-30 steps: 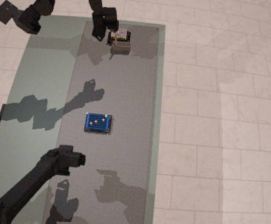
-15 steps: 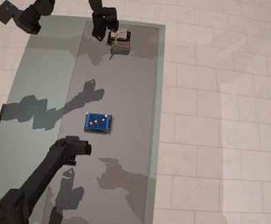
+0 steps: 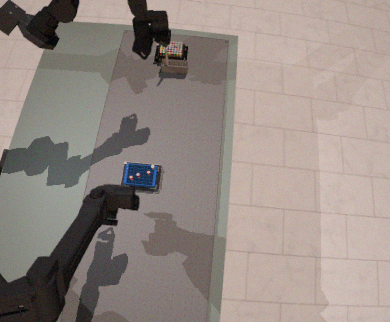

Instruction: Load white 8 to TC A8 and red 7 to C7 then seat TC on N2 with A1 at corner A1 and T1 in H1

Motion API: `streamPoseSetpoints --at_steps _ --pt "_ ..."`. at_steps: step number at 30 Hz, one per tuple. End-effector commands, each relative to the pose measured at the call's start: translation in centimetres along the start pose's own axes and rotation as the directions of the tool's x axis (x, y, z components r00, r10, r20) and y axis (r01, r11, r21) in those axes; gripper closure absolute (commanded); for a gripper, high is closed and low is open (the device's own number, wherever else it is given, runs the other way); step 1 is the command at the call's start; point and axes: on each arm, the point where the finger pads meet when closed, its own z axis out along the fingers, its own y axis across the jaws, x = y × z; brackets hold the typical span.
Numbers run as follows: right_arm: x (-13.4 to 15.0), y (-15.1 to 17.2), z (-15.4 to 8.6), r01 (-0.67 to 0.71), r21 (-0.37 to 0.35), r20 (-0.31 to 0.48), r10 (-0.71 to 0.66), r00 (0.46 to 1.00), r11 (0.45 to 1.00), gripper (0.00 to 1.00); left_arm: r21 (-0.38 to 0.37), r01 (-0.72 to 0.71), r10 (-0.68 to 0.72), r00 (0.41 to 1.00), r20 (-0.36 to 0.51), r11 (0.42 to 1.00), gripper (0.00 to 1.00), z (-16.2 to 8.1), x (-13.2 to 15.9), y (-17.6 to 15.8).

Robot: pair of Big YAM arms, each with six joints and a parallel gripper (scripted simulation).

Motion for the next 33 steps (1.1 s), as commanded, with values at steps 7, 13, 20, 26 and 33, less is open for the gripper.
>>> streamPoseSetpoints --at_steps 7,13,20,26,33 --pt "-0.9 3.2 0.9 -0.011 -0.006 -0.002 0.011 1.000 1.000 0.00 -0.006 0.012 -0.012 1.000 0.012 1.000 0.77 -0.1 -0.6 0.3" --pt "-1.6 5.1 1.9 -0.015 -0.002 -0.005 0.015 1.000 1.000 0.00 -0.006 0.012 -0.012 1.000 0.012 1.000 0.77 -0.1 -0.6 0.3" --pt "-2.2 6.8 2.7 -0.016 -0.001 -0.005 0.016 1.000 1.000 0.00 -0.006 0.012 -0.012 1.000 0.012 1.000 0.77 -0.1 -0.6 0.3" --pt "-3.0 9.3 3.3 -0.010 -0.007 0.000 0.010 1.000 1.000 0.00 -0.006 0.012 -0.012 1.000 0.012 1.000 0.77 -0.1 -0.6 0.3" --pt "-3.9 11.9 4.2 -0.010 -0.008 0.001 0.010 1.000 1.000 0.00 -0.006 0.012 -0.012 1.000 0.012 1.000 0.77 -0.1 -0.6 0.3"
